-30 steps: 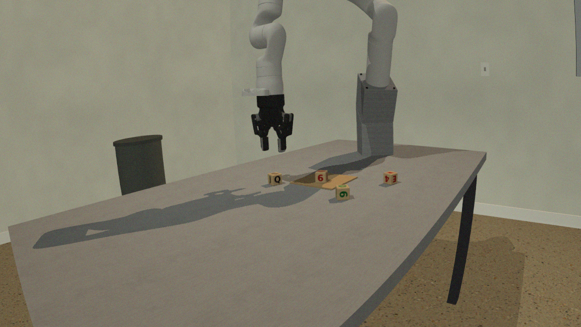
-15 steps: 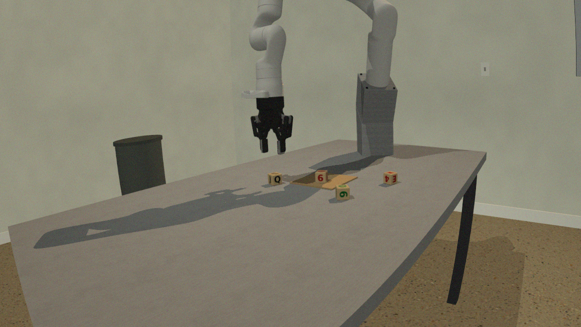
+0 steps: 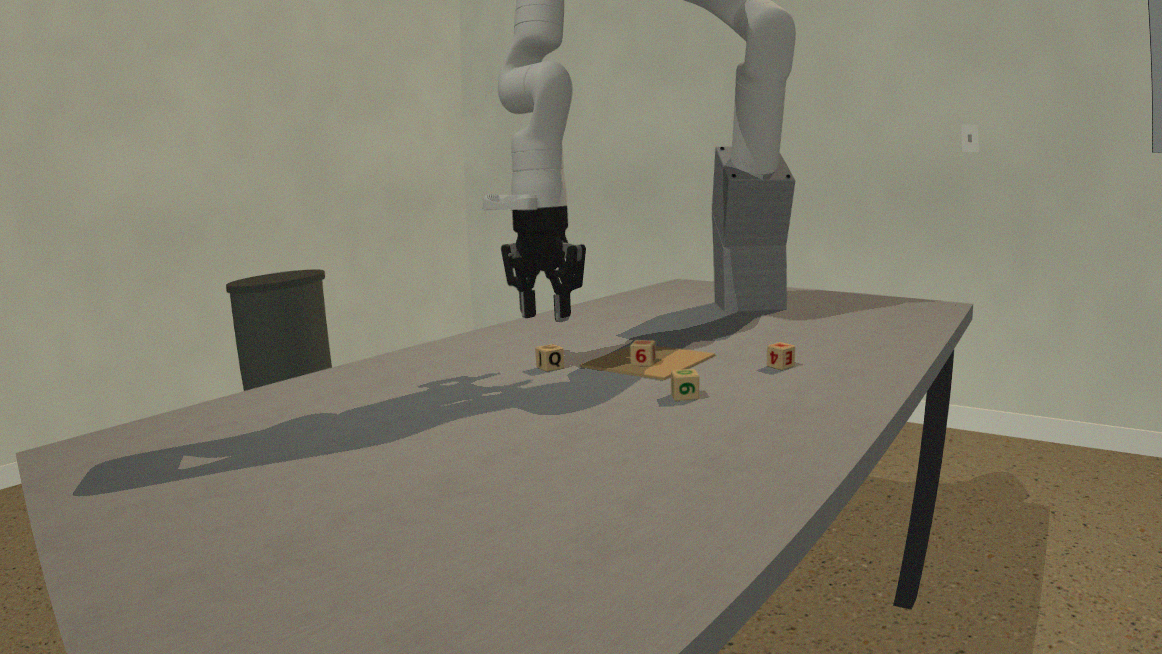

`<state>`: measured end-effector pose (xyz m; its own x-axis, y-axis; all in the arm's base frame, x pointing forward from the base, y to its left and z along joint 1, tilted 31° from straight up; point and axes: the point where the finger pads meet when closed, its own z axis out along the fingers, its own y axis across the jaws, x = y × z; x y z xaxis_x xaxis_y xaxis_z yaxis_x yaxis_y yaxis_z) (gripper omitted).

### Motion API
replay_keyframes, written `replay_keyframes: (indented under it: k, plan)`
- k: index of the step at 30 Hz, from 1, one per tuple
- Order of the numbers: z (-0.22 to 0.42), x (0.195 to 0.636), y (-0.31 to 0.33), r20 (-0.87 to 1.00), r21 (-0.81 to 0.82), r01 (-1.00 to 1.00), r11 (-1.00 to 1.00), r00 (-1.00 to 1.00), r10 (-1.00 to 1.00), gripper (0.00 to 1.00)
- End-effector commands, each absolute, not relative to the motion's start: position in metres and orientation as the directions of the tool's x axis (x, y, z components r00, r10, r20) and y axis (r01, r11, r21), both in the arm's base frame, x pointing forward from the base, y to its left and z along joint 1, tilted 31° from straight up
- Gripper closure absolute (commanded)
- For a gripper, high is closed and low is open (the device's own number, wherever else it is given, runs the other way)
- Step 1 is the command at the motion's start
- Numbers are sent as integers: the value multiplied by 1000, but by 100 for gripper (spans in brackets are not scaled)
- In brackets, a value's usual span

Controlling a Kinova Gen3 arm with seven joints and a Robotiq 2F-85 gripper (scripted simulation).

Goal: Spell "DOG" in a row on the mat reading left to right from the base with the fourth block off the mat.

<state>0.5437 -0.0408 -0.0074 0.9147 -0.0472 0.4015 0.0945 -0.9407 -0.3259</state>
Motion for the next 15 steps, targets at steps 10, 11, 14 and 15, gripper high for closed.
replay_keyframes:
  k: [10,11,14,15]
  plan:
    - [-21,553,-33,409,-325,103,-940,912,-41,39]
    - [-22,553,-31,409,-326,105,-939,912,-40,39]
    - [-25,555,-31,409,-325,103,-940,912,-41,39]
    - [-26,555,-31,409,-325,103,-940,912,-41,39]
